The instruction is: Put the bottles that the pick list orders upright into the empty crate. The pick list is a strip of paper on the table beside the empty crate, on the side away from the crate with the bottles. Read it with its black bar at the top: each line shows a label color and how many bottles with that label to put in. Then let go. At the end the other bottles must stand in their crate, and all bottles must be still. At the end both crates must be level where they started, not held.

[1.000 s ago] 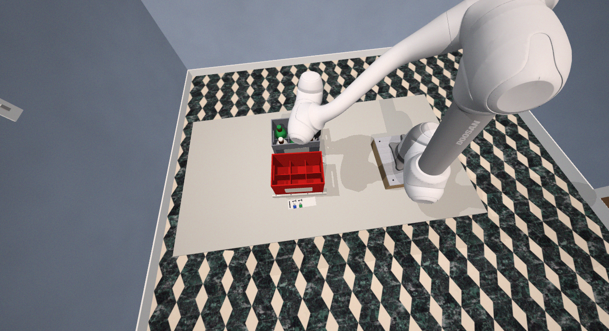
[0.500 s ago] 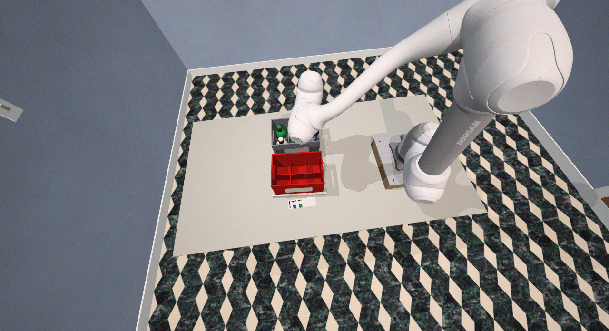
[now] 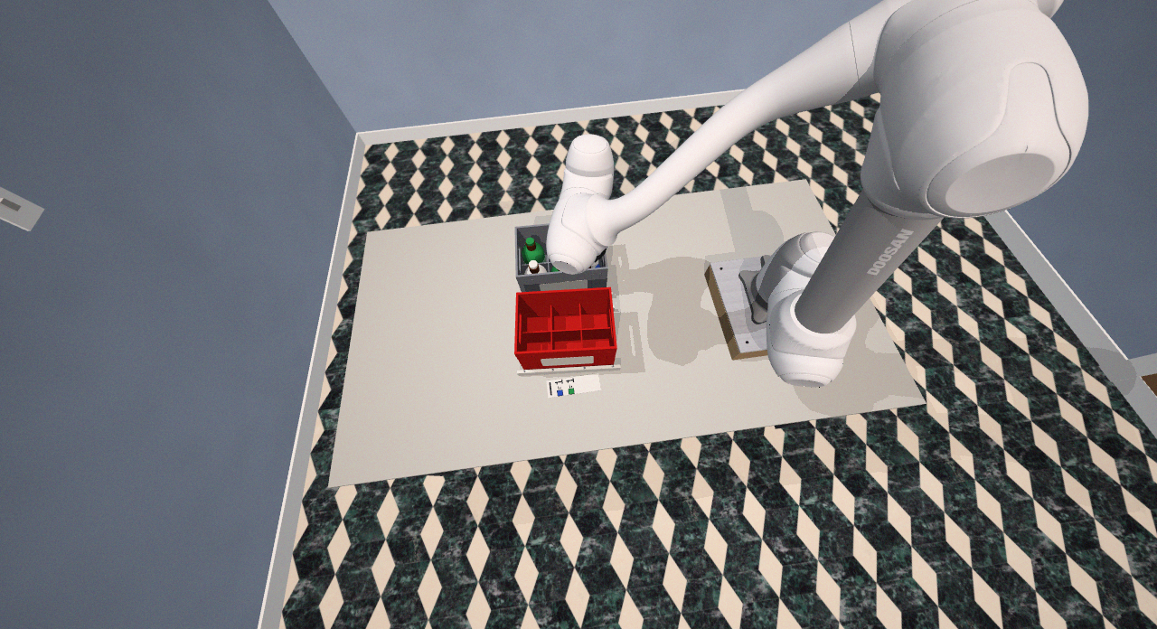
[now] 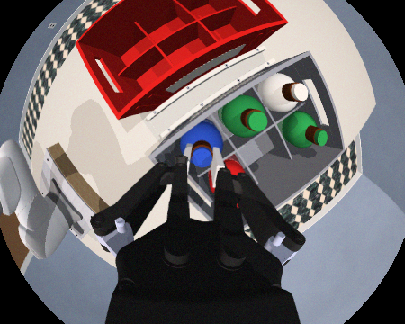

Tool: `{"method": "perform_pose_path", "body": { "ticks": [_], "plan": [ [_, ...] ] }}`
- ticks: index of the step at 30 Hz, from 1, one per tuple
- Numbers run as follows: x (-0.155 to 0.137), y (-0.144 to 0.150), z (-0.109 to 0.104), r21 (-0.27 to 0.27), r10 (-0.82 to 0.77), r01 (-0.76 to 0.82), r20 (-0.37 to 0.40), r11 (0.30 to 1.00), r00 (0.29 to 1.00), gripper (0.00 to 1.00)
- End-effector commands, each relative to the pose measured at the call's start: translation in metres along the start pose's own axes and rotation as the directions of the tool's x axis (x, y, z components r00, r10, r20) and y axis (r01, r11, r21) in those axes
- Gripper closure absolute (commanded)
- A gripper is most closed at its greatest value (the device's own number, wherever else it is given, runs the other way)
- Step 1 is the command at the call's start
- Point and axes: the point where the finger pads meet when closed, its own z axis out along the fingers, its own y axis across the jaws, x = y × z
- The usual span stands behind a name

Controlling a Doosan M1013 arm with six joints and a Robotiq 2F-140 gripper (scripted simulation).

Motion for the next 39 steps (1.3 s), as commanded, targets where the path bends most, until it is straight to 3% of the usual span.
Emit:
{"method": "perform_pose_path", "body": {
  "ticks": [1,19,39],
  "plan": [
    [0.0,0.0,0.0,0.0,0.0,0.0,0.0,1.0,1.0,1.0],
    [0.0,0.0,0.0,0.0,0.0,0.0,0.0,1.0,1.0,1.0],
    [0.0,0.0,-0.03,0.0,0.0,0.0,0.0,1.0,1.0,1.0]
  ]
}}
